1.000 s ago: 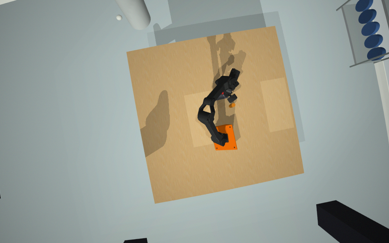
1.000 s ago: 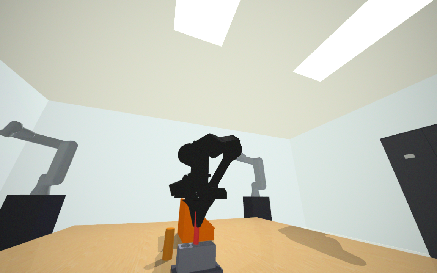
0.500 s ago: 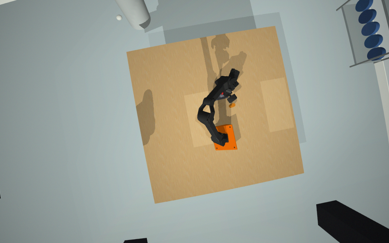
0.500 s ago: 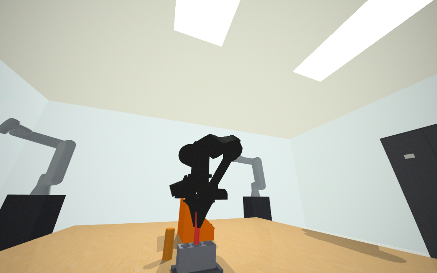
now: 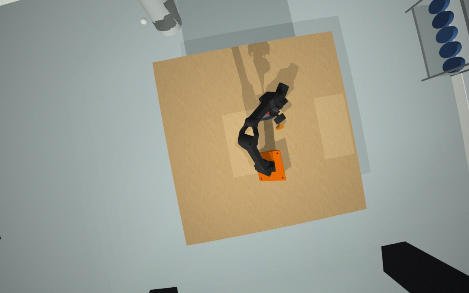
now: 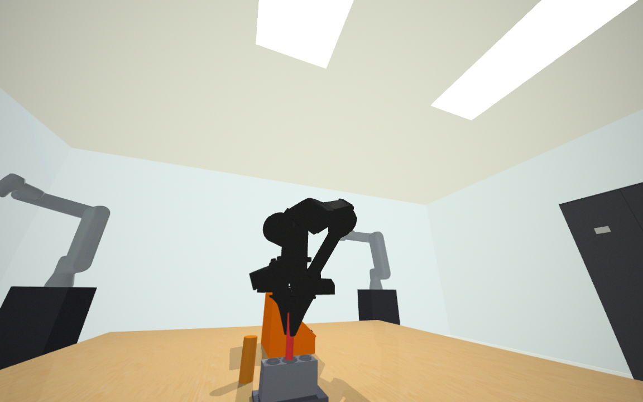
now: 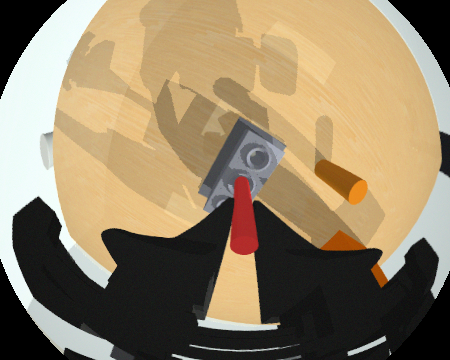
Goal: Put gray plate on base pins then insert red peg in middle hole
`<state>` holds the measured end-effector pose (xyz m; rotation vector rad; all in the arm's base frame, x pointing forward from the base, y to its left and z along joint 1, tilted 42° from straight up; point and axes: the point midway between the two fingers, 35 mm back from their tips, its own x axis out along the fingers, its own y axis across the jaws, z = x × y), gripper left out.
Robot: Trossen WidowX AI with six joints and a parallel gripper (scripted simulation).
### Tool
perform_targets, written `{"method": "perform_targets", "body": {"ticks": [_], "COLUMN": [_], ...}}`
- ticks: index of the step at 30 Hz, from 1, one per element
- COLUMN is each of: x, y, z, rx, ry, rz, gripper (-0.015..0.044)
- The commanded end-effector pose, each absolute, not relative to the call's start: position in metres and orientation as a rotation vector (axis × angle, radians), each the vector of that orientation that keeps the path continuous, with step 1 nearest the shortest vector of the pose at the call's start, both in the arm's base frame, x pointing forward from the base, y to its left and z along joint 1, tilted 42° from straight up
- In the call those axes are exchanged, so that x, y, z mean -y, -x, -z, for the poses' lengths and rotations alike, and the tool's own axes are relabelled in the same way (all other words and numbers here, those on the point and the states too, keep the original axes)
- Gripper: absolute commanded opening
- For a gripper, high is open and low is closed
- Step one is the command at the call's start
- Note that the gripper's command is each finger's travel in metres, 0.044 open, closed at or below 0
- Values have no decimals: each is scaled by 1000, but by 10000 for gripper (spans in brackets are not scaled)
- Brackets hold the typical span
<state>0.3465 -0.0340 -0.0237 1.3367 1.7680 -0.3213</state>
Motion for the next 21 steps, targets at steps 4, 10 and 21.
{"method": "perform_targets", "body": {"ticks": [4, 10, 21], "x": [34, 34, 38], "y": [-346, -346, -347], "z": [24, 24, 20], "rx": [-1768, -1768, -1773], "ry": [-1336, -1336, -1343], "rz": [321, 321, 323], "gripper": [150, 150, 150]}}
